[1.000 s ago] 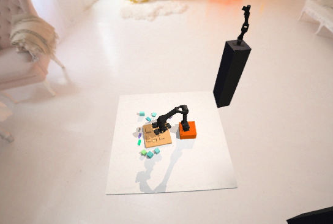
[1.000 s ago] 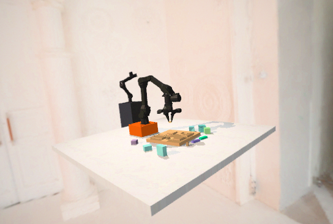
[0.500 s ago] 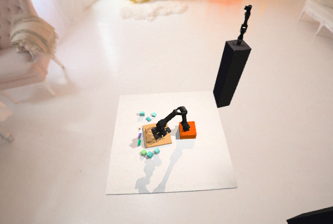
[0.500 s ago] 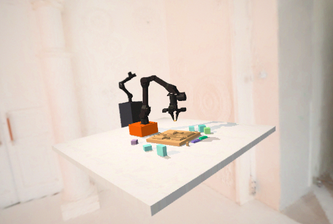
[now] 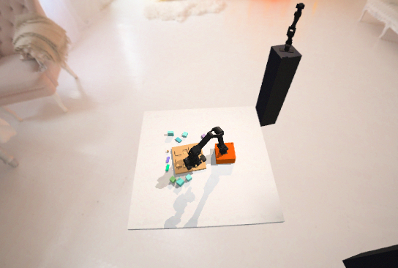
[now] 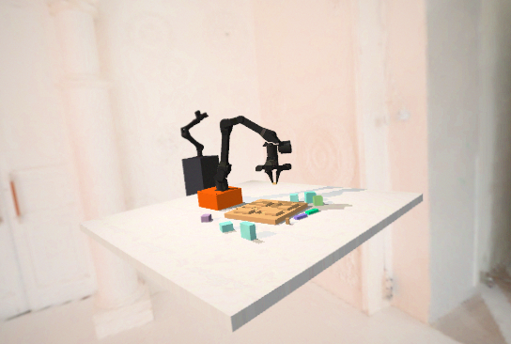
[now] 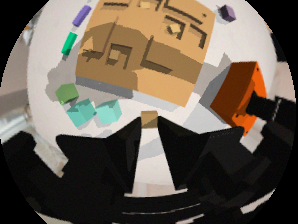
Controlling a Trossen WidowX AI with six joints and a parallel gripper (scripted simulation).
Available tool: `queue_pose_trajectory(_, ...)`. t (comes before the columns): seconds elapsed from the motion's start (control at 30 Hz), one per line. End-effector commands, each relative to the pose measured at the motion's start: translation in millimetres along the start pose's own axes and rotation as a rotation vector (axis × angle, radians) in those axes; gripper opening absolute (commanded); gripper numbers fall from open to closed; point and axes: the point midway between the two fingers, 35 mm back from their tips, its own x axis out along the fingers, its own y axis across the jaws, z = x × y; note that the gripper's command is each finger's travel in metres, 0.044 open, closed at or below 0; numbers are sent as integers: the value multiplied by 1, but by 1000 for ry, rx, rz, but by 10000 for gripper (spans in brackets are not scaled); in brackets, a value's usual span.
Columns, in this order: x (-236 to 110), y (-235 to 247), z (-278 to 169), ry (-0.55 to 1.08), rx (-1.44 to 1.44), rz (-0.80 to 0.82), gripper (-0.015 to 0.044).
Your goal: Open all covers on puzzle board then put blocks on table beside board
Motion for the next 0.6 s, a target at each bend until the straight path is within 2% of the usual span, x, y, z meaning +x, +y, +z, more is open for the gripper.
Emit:
queue_pose_trajectory(0.0, -1, 5, -14, -3, 5, 3, 80)
queue_pose_trajectory(0.4, 1, 11, -58, 0, 5, 5, 80)
queue_pose_trajectory(0.57, 3, 12, -61, 0, 5, 5, 80)
